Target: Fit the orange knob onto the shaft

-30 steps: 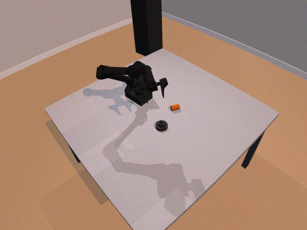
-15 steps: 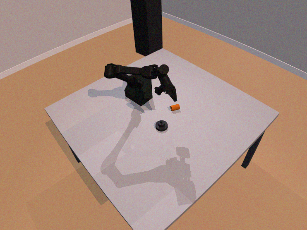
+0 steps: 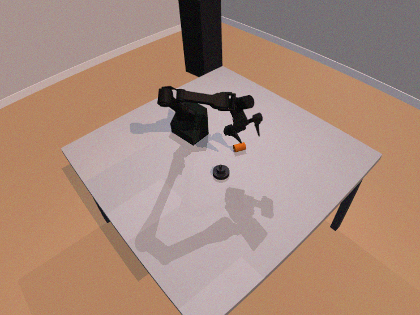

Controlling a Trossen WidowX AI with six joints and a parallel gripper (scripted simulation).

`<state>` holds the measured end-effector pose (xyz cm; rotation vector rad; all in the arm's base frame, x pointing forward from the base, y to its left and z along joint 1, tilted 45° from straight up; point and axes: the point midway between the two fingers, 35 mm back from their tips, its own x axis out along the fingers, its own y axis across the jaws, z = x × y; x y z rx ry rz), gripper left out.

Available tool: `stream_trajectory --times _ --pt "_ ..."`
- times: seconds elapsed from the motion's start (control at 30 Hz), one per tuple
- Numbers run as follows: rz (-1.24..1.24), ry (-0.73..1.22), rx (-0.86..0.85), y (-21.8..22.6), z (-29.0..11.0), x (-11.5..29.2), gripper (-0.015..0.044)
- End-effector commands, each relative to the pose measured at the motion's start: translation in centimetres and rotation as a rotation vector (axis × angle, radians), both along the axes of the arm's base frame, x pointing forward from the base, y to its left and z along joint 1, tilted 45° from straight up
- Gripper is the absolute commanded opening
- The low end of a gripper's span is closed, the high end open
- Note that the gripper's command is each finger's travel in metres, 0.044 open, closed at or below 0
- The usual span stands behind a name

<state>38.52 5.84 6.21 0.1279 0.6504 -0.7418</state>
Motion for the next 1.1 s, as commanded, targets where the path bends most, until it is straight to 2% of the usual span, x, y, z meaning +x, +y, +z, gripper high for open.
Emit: stream_trajectory --times 0.0,0.3,0.37,0.83,1.07 --pt "0.468 0.76 -0.367 0.0 -7.1 -2.9 0.044" --pt "0.988 1.486 -0.556 -1.0 -12.5 -7.5 0.044" --pt "1.071 1.588 -0.567 -1.2 -13.1 -8.3 0.044" --pt "1.077 1.595 -0.567 -1.4 -13.0 -8.4 0.044" --pt "1.076 1.596 -0.568 -3.2 -14.7 -8.4 0.044"
